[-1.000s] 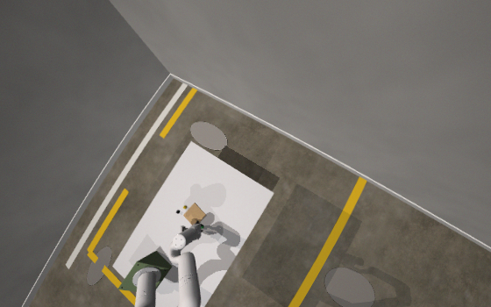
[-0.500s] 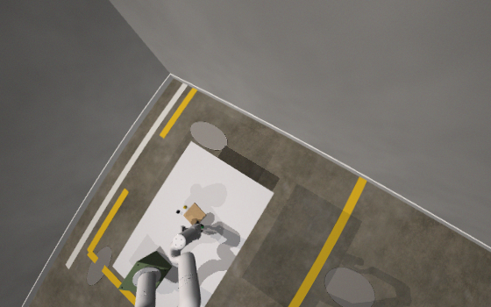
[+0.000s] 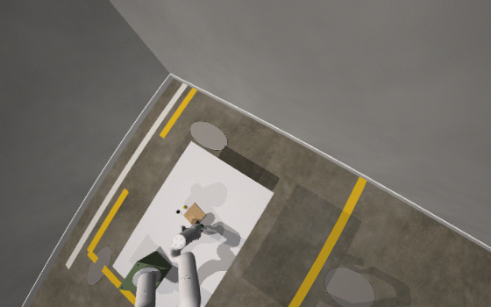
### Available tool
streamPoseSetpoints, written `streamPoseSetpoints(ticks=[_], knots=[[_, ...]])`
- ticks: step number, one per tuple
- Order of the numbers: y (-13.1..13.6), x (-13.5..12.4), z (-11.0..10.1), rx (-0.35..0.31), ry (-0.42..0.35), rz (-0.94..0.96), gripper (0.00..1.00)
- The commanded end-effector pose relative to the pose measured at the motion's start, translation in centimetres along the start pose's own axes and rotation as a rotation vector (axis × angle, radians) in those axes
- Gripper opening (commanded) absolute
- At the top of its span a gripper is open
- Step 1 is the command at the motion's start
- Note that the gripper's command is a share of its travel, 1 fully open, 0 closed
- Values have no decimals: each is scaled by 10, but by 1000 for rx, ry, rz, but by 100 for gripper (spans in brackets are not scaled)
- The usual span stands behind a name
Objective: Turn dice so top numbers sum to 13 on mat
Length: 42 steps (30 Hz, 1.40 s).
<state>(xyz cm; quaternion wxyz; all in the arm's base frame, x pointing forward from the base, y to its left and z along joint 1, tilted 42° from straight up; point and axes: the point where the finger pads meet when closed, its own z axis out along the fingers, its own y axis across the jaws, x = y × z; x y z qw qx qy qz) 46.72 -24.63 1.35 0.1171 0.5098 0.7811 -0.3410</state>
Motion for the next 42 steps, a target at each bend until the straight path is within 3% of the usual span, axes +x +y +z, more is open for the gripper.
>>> streamPoseSetpoints(ticks=[1, 42], knots=[[1, 0, -1, -1, -1, 0, 36], [1, 0, 6, -1, -1, 0, 36]])
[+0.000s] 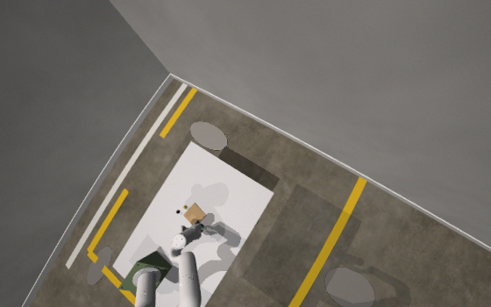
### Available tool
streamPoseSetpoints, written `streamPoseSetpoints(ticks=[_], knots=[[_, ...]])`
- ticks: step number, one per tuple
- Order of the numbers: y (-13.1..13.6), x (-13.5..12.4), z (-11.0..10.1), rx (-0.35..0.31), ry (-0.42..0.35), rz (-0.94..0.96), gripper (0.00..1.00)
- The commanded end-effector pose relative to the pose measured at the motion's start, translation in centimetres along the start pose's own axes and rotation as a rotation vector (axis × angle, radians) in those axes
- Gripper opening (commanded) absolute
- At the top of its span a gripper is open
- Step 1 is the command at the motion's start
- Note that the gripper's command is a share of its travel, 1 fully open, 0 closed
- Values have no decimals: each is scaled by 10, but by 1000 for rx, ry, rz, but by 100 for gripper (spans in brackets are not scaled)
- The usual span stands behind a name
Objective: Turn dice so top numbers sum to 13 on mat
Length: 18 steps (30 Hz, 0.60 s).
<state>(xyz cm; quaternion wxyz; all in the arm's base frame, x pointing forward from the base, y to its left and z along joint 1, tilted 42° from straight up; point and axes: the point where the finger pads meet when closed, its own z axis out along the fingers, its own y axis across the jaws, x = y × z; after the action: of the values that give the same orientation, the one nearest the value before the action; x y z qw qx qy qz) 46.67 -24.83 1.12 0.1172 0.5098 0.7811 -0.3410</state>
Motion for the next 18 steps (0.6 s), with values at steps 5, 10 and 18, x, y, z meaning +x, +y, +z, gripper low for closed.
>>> streamPoseSetpoints(ticks=[5, 10, 18], knots=[[1, 0, 10, -1, -1, 0, 36], [1, 0, 14, -1, -1, 0, 36], [1, 0, 20, -1, -1, 0, 36]])
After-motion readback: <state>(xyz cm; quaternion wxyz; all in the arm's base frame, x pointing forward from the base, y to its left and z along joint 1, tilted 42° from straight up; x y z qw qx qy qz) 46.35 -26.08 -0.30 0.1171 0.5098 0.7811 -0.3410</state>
